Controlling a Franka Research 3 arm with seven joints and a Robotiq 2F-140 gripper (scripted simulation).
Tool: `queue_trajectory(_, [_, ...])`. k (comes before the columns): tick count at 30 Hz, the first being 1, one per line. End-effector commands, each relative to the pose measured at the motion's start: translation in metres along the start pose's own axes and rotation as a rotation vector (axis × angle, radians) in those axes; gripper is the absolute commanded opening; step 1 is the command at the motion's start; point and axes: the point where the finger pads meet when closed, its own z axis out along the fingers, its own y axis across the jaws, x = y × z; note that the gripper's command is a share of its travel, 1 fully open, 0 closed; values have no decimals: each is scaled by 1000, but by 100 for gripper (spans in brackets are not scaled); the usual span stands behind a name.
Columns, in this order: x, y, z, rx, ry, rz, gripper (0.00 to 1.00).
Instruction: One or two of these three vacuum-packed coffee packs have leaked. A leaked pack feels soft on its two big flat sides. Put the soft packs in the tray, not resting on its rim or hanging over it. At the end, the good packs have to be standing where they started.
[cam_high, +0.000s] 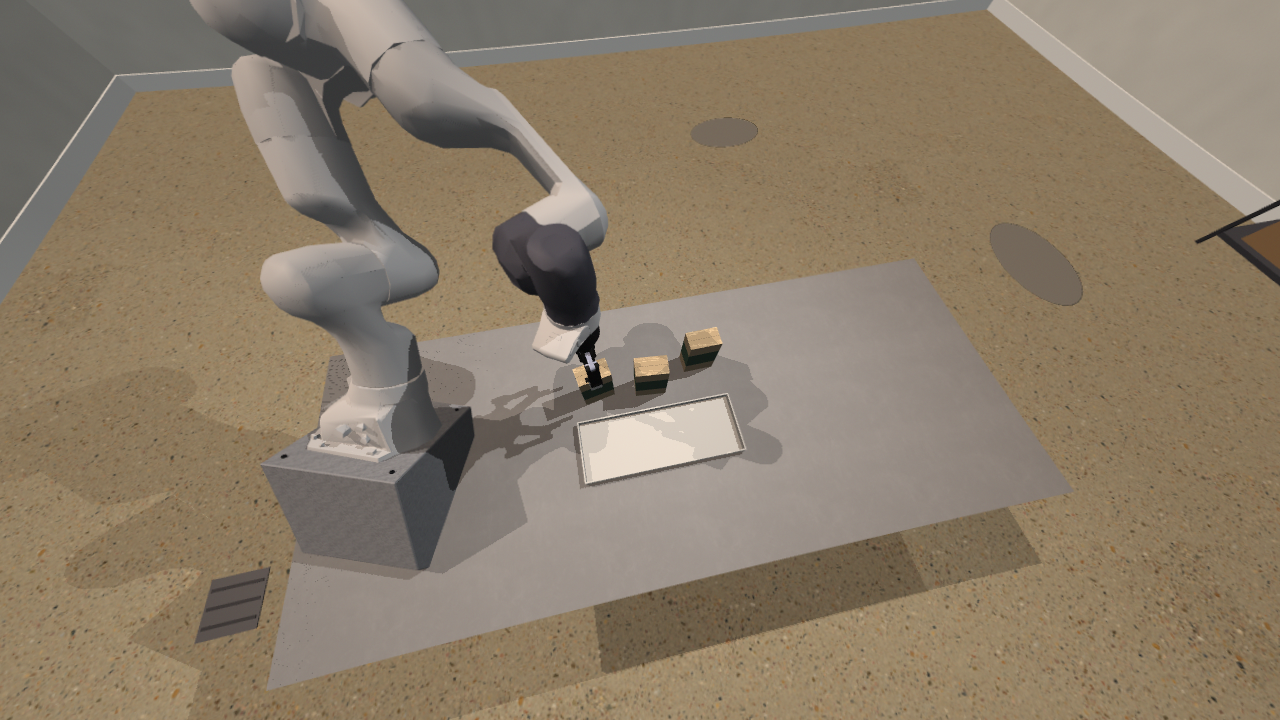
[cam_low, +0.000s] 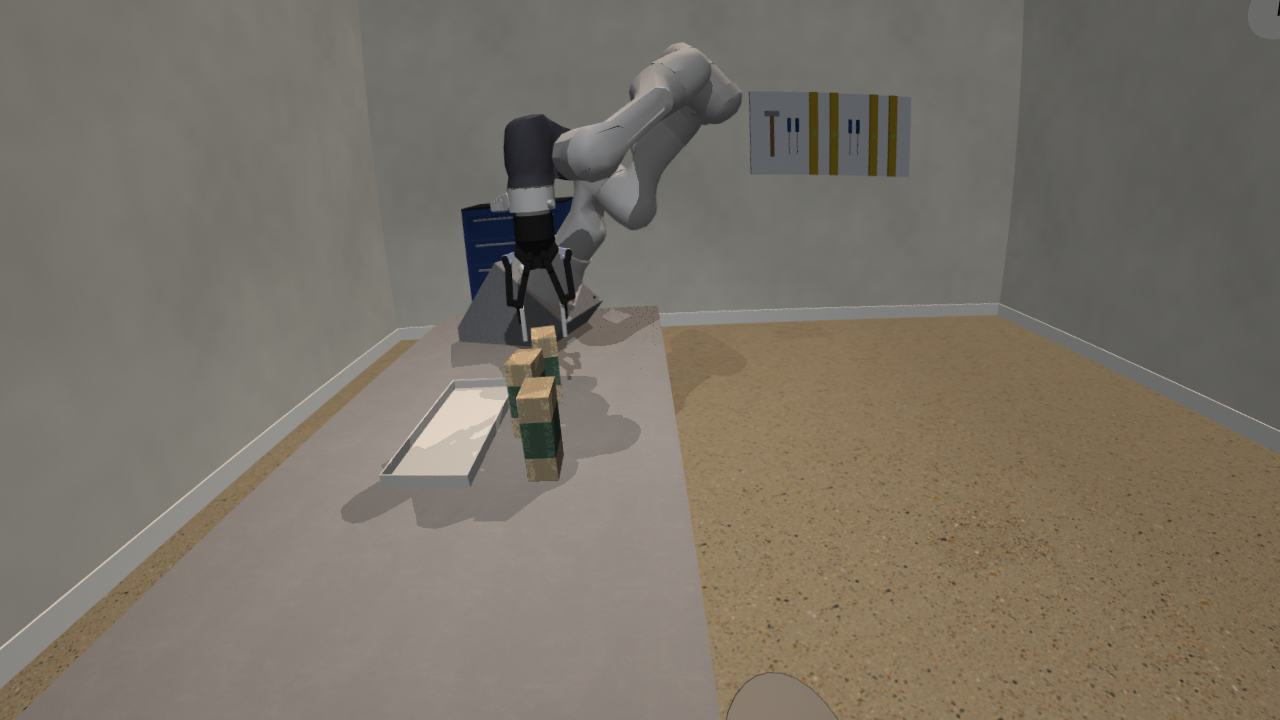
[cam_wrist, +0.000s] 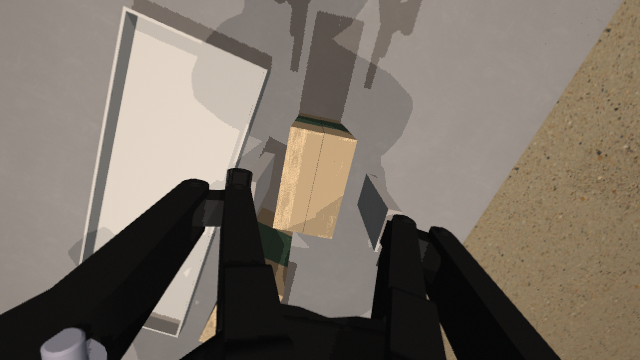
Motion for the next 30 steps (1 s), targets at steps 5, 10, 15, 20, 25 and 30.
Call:
queue_trajectory(5, [-2, -3, 14, 8, -8, -10, 53])
queue_trajectory(10, [-2, -3, 25, 8, -8, -10, 53])
queue_trajectory(15, [-2, -3, 34, 8, -8, -10, 53])
queue_trajectory(20, [-2, -3, 39, 8, -8, -10, 53])
queue_trajectory(25, [-2, -3, 41, 8, -8, -10, 53])
queue_trajectory(30, [-2, -3, 42, 8, -8, -10, 53])
